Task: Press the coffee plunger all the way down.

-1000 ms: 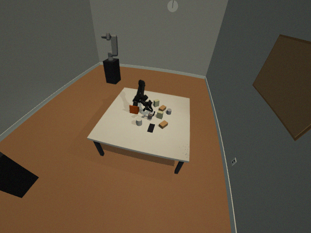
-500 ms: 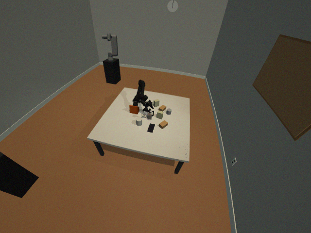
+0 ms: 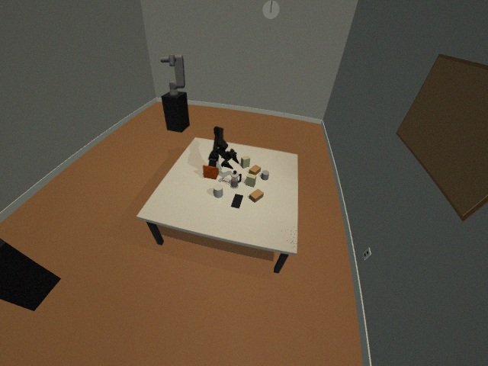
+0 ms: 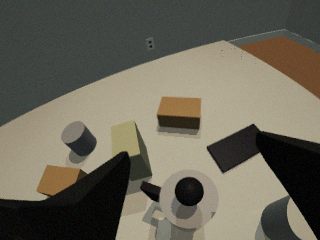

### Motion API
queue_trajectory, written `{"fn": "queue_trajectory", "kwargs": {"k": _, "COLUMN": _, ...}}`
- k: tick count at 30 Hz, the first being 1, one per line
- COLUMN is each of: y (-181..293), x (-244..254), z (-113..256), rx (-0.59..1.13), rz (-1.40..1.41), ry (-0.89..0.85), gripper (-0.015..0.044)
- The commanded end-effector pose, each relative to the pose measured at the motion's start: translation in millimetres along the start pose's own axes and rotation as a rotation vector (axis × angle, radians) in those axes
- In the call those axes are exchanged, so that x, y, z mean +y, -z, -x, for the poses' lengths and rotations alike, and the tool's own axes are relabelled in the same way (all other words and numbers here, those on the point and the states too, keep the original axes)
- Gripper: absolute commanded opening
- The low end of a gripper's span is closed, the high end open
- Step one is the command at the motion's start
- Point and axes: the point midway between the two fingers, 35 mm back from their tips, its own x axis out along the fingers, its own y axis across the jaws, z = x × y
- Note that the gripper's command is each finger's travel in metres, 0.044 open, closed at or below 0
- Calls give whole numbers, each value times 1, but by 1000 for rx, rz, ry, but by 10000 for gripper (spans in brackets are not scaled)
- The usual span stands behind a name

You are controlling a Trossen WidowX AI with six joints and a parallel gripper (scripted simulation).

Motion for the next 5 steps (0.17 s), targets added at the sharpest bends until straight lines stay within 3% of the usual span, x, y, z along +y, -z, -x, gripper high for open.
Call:
{"fn": "queue_trajectory", "kwargs": {"k": 1, "y": -5, "x": 4, "z": 7, "rx": -7, "rz": 12, "ry": -6, "gripper": 440}}
{"fn": "queue_trajectory", "kwargs": {"k": 5, "y": -5, "x": 4, "z": 7, "rx": -7, "rz": 12, "ry": -6, "gripper": 440}}
